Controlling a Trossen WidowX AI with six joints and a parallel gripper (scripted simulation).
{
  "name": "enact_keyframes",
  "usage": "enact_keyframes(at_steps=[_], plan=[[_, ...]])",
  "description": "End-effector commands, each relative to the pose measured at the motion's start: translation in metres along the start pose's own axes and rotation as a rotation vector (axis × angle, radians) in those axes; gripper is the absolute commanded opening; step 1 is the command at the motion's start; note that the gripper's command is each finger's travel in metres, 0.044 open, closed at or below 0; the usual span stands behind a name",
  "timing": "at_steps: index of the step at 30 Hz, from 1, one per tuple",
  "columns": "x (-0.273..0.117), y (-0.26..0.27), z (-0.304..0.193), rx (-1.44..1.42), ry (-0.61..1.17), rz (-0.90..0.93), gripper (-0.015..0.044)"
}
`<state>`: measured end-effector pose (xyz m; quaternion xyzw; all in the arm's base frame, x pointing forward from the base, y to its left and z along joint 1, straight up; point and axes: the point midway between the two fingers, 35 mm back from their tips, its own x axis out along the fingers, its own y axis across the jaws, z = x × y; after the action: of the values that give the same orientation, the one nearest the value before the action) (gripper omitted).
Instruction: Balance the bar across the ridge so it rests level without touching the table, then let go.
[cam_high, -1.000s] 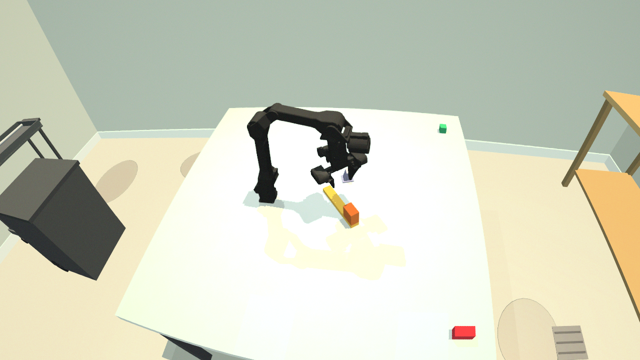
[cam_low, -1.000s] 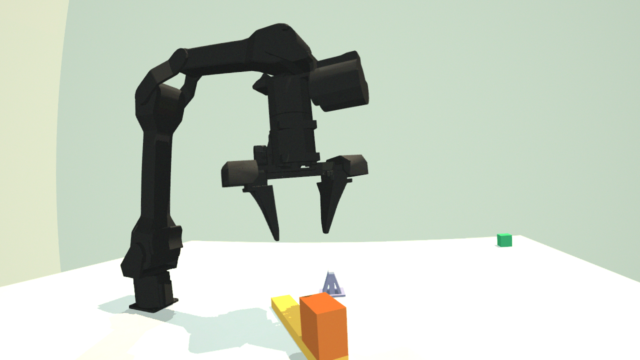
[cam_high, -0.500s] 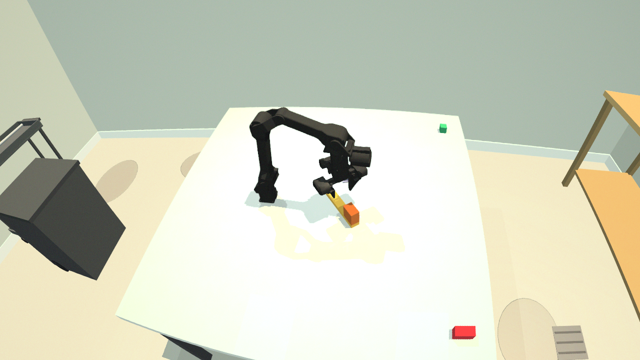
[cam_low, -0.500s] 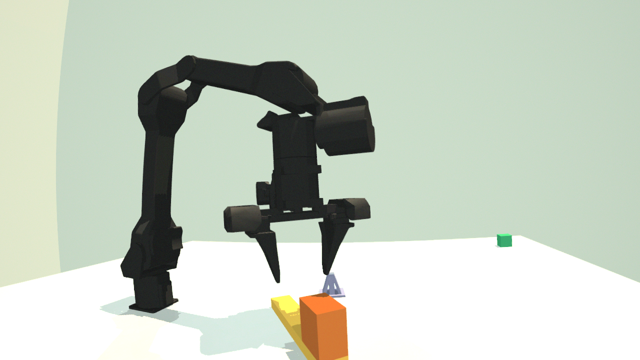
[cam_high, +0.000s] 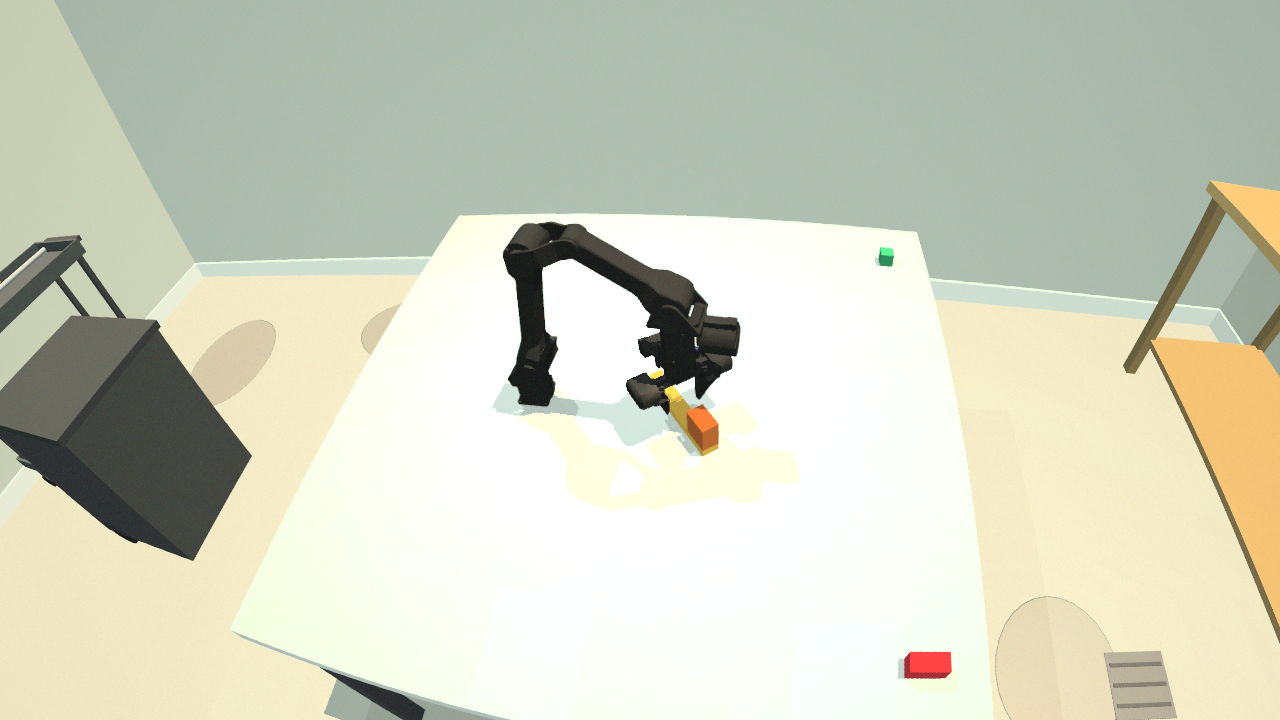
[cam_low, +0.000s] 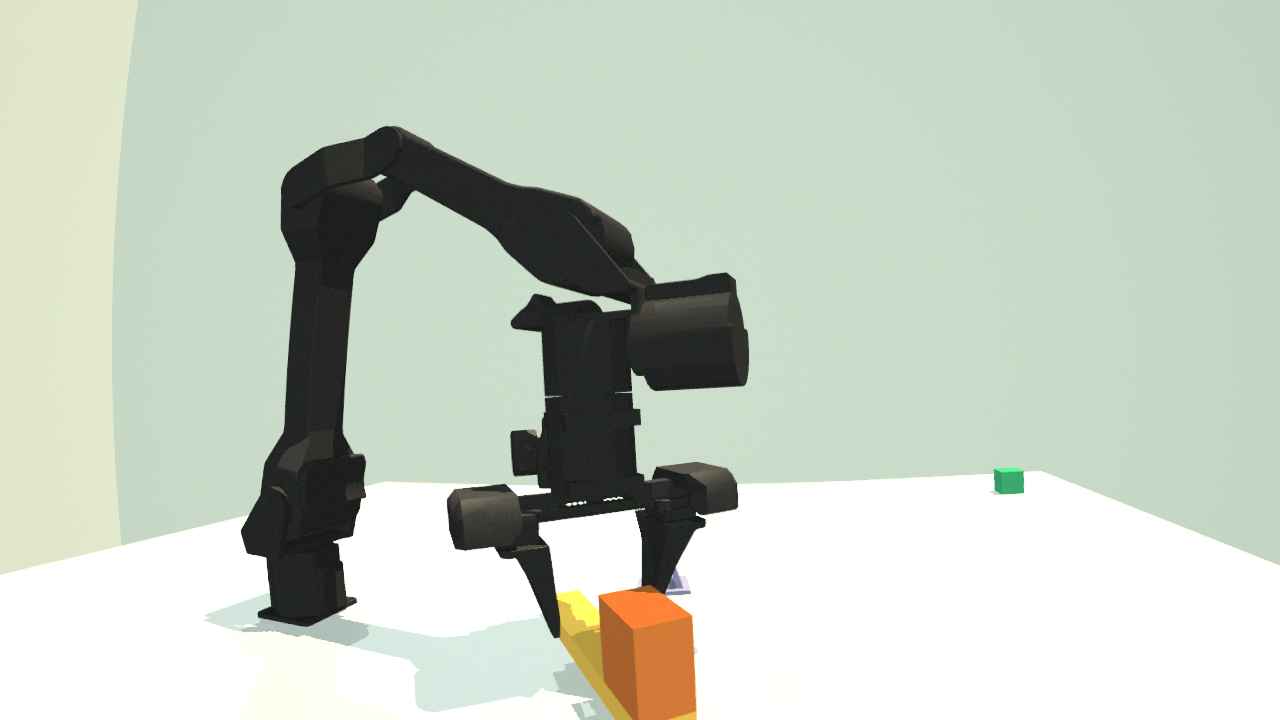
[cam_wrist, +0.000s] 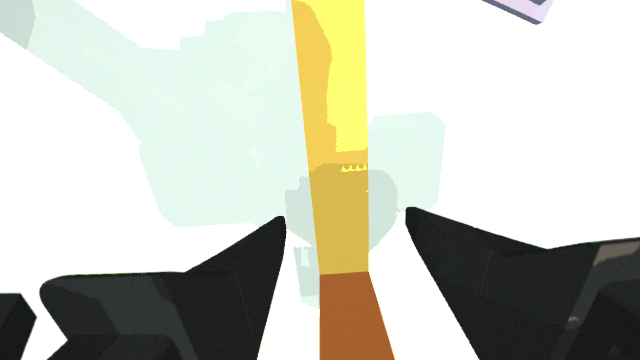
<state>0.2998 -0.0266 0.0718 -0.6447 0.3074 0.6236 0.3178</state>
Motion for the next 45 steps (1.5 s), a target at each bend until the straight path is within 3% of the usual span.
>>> enact_keyframes(at_steps=[1, 24, 30, 37, 41, 45], plan=[[0.006, 0.001, 0.0, -0.003, 0.0, 0.005, 0.0315], [0.024, 0.001, 0.0, -0.003, 0.0, 0.005, 0.0315], [0.023, 0.001, 0.001, 0.0, -0.004, 0.004, 0.0157], [0.023, 0.001, 0.001, 0.0, -0.004, 0.004, 0.0111], [0.017, 0.0, 0.0, 0.0, -0.003, 0.004, 0.0006], [0.007, -0.001, -0.001, -0.001, -0.003, 0.004, 0.0]])
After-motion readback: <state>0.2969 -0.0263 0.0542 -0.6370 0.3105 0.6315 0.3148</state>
